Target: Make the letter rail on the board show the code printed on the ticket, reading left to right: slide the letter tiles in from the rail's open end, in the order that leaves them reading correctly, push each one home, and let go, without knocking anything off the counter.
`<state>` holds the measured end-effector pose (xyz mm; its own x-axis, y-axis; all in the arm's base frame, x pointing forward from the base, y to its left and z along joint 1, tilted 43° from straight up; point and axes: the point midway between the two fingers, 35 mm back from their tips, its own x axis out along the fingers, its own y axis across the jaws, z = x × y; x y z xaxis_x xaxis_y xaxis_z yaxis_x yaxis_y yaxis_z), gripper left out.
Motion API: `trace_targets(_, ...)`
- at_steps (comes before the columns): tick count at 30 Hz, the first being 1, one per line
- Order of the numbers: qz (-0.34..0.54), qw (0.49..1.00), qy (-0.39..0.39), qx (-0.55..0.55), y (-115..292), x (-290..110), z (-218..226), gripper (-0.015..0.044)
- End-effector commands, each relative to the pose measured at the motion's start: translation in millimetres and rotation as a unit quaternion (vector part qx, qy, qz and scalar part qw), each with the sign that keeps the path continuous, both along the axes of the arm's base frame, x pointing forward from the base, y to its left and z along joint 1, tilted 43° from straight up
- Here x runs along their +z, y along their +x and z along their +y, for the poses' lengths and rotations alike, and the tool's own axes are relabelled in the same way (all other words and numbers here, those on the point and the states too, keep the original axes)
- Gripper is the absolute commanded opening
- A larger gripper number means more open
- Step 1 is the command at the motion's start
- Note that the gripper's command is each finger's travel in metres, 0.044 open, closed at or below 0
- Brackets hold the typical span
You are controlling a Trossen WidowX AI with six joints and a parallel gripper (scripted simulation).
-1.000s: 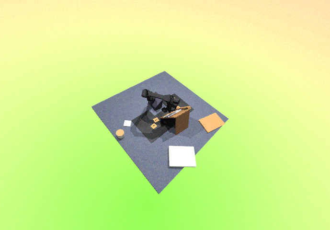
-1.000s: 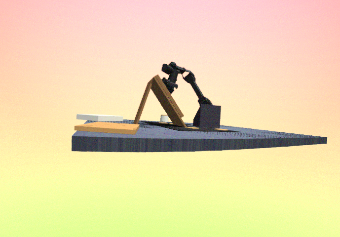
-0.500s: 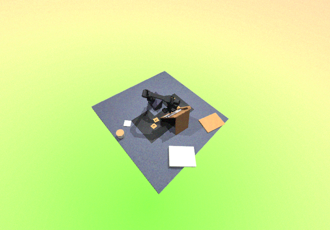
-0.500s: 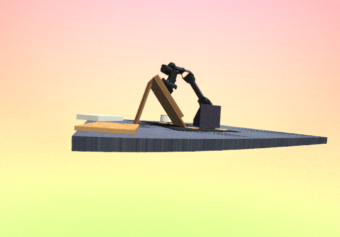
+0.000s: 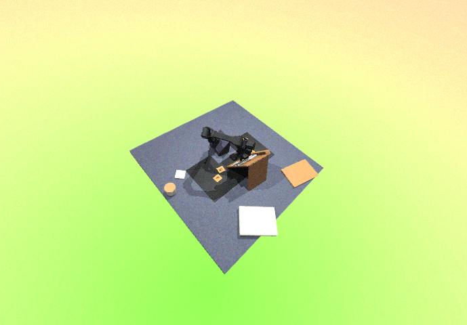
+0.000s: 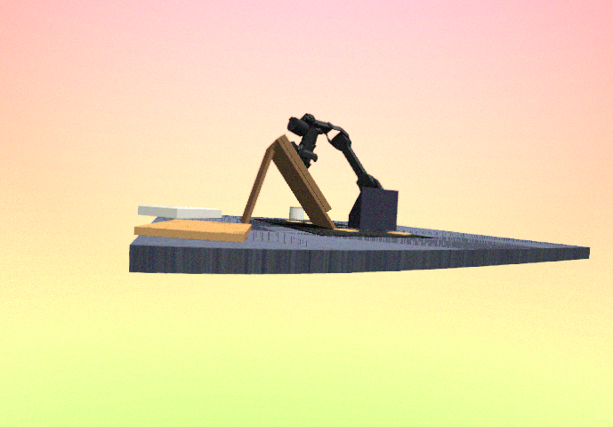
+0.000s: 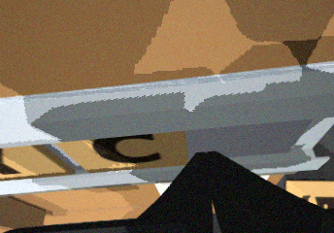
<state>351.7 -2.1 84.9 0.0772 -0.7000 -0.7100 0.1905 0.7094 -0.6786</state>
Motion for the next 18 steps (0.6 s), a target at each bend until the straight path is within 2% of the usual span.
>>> trace_targets(1,0.000,1.000,-0.001,0.002,2.4,-0.8,-1.2,0.0000)
trace_targets(18,0.000,1.000,-0.001,0.002,8.1,-3.8,-6.1,0.0000)
